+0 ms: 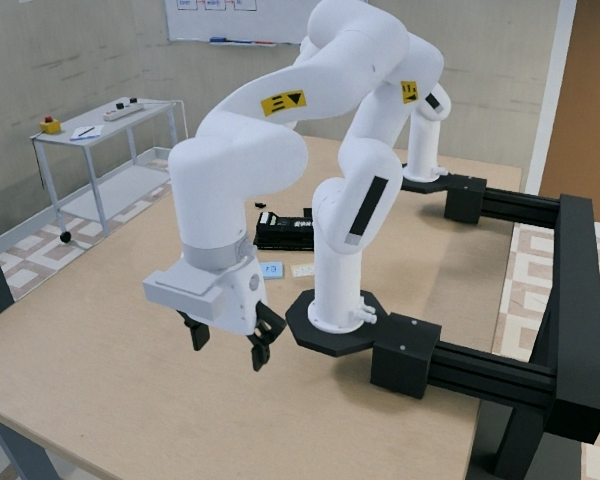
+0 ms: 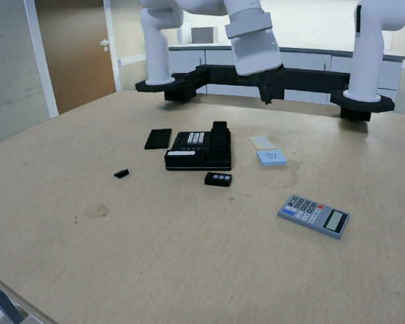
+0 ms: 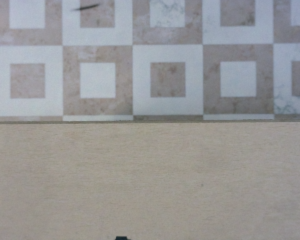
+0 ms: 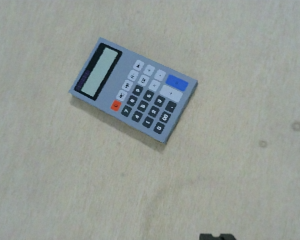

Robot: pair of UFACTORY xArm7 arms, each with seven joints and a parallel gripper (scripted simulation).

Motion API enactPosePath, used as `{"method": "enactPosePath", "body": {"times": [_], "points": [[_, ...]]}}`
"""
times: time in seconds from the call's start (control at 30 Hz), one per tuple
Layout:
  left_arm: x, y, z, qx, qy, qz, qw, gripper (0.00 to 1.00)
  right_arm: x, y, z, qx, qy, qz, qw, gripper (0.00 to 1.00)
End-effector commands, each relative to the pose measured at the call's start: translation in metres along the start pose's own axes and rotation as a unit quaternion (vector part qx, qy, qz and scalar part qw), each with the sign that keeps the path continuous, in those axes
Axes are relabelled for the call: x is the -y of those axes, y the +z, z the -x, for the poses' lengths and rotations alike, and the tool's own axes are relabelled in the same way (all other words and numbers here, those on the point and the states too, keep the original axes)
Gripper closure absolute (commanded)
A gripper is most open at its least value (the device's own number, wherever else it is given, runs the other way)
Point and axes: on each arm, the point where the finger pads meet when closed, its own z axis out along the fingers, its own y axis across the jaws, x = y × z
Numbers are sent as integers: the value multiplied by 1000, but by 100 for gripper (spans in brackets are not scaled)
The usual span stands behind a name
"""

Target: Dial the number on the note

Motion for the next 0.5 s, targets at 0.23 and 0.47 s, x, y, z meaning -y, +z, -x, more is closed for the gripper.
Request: {"method": "enactPosePath", "body": {"times": [0.23,0.47], "points": [[0,-1,0,-1,0,0,1000,0,0,-1,-1,-70,-67,-96,991,100],[0,-1,0,-1,0,0,1000,0,-1,-1,-1,-121,-119,-167,971,100]]}}
